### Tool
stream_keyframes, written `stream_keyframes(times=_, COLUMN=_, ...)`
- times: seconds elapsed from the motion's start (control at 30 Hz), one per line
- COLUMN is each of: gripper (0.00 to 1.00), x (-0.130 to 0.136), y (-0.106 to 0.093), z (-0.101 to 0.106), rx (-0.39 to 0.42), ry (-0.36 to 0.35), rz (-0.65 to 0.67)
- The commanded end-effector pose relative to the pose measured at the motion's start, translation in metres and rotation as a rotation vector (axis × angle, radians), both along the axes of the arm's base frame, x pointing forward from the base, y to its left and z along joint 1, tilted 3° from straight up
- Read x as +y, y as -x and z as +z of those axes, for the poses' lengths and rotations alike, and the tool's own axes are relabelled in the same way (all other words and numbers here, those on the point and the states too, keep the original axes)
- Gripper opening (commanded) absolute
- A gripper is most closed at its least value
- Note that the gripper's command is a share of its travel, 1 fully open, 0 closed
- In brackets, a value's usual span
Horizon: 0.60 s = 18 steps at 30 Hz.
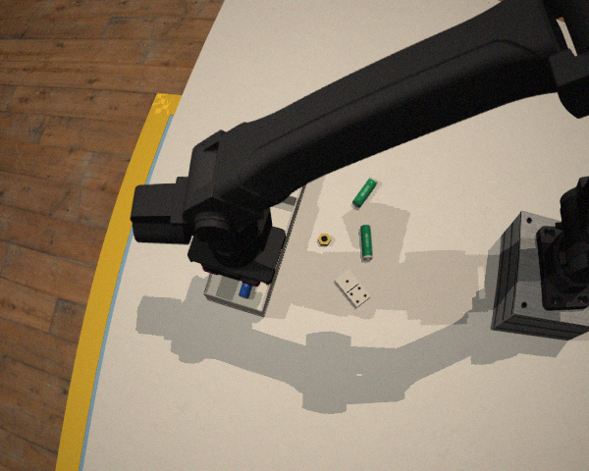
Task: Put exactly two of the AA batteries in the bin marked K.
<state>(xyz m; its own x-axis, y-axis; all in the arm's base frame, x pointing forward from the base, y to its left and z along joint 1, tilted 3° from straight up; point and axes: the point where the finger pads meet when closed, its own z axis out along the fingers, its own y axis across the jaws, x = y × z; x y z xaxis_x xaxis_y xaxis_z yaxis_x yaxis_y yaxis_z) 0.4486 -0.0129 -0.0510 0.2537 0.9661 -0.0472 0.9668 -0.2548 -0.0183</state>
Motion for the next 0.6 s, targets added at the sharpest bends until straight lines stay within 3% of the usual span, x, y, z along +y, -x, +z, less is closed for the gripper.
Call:
stream_keyframes(times=0.0, gripper=0.27, x=0.0057, y=-0.0006, z=0.0012, rx=0.004, ry=0.001, rz=0.002)
stream_keyframes(times=0.57, gripper=0.27, x=0.0063, y=0.0019, z=0.0008, rx=0.006, ry=0.001, rz=0.002)
